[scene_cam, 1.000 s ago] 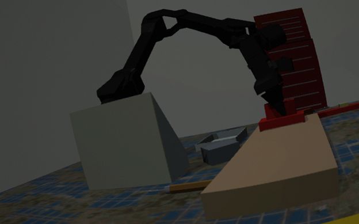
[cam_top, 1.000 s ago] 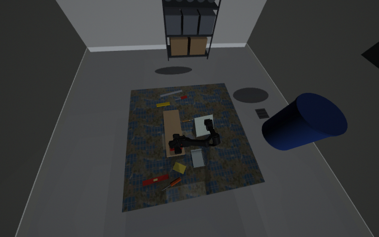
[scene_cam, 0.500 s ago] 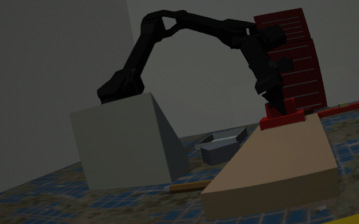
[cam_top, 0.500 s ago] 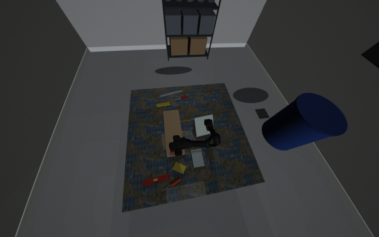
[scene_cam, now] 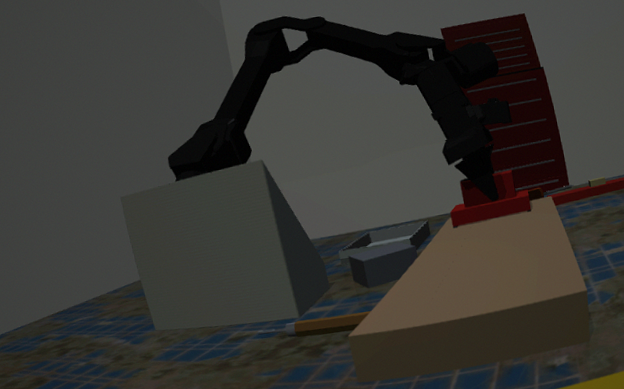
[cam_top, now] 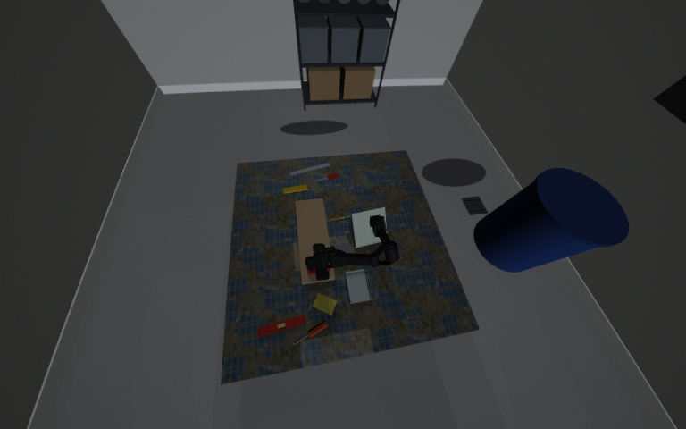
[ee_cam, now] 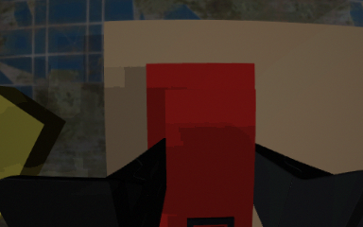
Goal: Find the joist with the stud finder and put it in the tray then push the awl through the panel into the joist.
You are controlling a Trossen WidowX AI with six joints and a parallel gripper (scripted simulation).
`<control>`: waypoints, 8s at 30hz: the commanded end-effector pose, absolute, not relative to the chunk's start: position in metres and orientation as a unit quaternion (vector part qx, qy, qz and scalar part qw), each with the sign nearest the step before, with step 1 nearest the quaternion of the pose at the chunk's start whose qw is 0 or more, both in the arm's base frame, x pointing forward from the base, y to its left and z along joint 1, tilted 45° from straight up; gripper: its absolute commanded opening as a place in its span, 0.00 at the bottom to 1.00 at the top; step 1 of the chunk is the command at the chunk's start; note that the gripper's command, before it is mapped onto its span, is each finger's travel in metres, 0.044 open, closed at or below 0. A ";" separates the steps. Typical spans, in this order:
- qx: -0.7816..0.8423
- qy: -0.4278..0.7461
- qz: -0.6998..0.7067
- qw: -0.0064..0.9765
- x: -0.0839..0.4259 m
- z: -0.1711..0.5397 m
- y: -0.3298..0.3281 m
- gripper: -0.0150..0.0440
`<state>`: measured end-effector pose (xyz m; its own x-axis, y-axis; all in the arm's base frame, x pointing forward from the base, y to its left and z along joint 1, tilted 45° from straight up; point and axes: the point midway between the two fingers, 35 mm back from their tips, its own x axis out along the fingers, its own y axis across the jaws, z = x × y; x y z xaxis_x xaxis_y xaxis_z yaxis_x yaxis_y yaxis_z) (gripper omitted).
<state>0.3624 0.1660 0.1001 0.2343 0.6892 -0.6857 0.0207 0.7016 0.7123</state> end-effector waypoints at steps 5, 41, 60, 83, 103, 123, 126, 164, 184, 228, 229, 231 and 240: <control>0.309 0.574 0.232 0.722 0.362 0.090 0.156 0.25; 0.308 0.575 0.231 0.722 0.360 0.049 0.116 0.25; 0.308 0.575 0.230 0.722 0.359 0.027 0.095 0.25; 0.307 0.575 0.230 0.723 0.358 0.001 0.069 0.25; 0.306 0.575 0.229 0.723 0.358 -0.021 0.046 0.25; 0.306 0.575 0.229 0.723 0.357 -0.043 0.024 0.25; 0.306 0.575 0.229 0.723 0.357 -0.047 0.020 0.25; 0.304 0.575 0.228 0.724 0.355 -0.089 -0.023 0.25; 0.303 0.575 0.227 0.725 0.355 -0.111 -0.046 0.25; 0.301 0.575 0.226 0.726 0.353 -0.159 -0.097 0.25; 0.301 0.575 0.226 0.726 0.353 -0.160 -0.098 0.25; 0.301 0.575 0.226 0.726 0.353 -0.162 -0.100 0.25; 0.301 0.575 0.226 0.727 0.353 -0.172 -0.111 0.25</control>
